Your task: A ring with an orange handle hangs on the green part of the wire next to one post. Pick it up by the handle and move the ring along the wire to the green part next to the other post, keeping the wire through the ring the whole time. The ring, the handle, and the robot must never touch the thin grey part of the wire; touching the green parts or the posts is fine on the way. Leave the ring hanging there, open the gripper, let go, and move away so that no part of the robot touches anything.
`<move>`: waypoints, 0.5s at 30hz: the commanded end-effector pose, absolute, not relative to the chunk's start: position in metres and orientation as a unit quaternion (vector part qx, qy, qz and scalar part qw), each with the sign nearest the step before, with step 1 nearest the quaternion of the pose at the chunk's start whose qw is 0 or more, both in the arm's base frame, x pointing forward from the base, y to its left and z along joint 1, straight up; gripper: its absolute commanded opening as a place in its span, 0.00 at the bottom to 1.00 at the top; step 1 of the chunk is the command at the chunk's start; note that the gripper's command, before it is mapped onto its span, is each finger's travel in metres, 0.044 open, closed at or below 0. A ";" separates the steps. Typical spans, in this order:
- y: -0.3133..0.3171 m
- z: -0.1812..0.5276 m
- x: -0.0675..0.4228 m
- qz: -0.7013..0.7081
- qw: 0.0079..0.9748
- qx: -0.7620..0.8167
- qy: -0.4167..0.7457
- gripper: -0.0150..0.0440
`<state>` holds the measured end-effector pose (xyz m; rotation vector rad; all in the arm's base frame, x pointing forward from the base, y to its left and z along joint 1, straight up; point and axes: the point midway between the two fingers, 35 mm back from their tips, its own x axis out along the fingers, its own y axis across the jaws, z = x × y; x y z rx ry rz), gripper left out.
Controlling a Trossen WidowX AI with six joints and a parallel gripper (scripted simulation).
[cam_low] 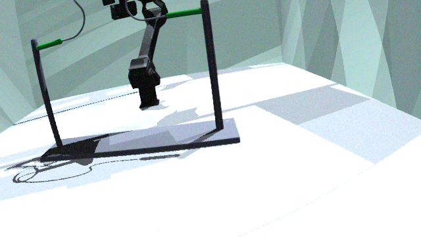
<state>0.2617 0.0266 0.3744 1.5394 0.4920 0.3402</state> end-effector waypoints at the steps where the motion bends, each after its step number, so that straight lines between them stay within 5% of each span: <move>1: 0.027 0.375 0.262 0.147 0.695 0.668 0.221 0.00; 15: 0.026 0.368 0.262 0.120 0.749 0.607 0.238 0.00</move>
